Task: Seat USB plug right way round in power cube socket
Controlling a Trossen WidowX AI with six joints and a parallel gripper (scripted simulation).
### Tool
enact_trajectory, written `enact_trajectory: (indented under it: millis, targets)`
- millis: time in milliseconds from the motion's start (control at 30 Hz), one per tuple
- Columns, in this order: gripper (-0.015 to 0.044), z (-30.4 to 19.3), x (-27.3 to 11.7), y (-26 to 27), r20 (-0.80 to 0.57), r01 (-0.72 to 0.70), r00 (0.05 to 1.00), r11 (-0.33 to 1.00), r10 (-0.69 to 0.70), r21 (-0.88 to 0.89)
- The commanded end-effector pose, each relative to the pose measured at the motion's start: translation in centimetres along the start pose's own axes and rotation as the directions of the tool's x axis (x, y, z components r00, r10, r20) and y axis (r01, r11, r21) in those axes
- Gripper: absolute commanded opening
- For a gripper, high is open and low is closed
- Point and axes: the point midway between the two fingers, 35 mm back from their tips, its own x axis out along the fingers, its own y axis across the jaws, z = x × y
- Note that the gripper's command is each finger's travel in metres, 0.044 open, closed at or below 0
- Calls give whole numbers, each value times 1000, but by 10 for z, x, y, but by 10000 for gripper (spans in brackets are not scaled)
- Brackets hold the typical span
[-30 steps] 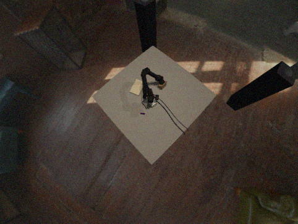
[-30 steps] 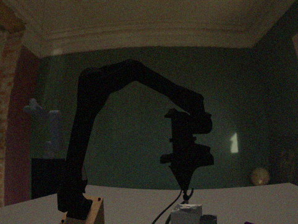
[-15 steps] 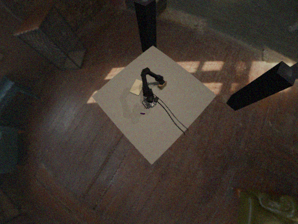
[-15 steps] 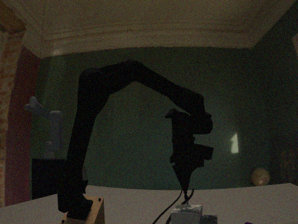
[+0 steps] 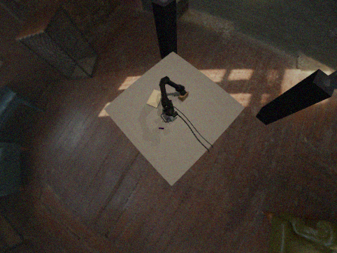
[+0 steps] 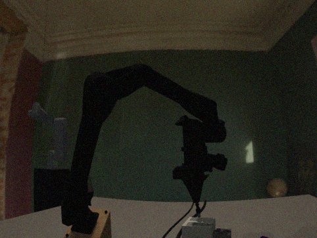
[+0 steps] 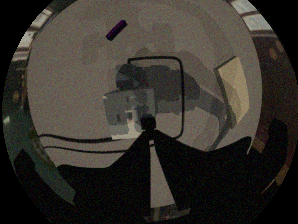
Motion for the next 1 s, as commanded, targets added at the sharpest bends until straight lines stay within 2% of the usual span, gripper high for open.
enact_trajectory:
  millis: [0,467,967]
  targets:
    - [0,-1,0,0,-2,2,1000,996,-1,93]
    - [0,-1,0,0,-2,2,1000,896,-2,444]
    - [0,-1,0,0,-2,2,1000,658,-2,753]
